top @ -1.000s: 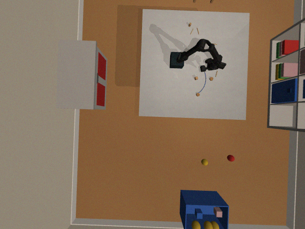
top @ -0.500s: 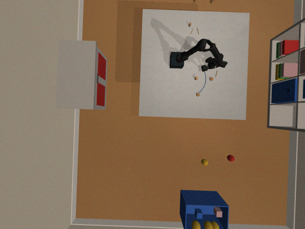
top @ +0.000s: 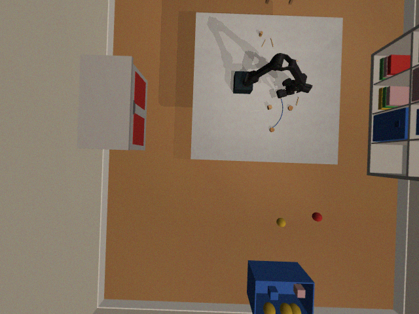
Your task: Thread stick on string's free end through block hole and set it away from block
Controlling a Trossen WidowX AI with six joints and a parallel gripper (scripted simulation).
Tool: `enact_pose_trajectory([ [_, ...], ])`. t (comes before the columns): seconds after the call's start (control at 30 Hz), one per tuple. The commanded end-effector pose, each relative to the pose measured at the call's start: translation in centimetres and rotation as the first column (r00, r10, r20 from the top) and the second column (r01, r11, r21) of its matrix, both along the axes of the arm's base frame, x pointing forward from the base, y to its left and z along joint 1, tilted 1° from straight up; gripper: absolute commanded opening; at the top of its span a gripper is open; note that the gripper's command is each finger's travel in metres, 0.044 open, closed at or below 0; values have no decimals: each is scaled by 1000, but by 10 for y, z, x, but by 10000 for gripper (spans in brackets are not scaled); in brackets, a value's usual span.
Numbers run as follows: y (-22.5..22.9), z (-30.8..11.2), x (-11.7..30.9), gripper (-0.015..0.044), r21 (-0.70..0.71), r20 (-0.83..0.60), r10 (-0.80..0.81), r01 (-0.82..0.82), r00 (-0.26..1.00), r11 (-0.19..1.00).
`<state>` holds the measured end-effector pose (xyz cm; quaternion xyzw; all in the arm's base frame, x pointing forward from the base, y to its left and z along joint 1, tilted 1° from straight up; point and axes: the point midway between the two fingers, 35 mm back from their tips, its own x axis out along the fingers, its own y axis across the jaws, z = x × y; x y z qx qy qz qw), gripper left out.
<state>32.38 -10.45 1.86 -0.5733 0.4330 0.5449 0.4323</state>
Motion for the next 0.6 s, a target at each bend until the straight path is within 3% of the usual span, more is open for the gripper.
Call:
enact_pose_trajectory([
  [0.0, 0, -5, 0, 120, 0, -2, 4, -4, 1000, 1000],
  [0.57, -1, -33, 1, 120, 0, -2, 4, -4, 1000, 1000],
])
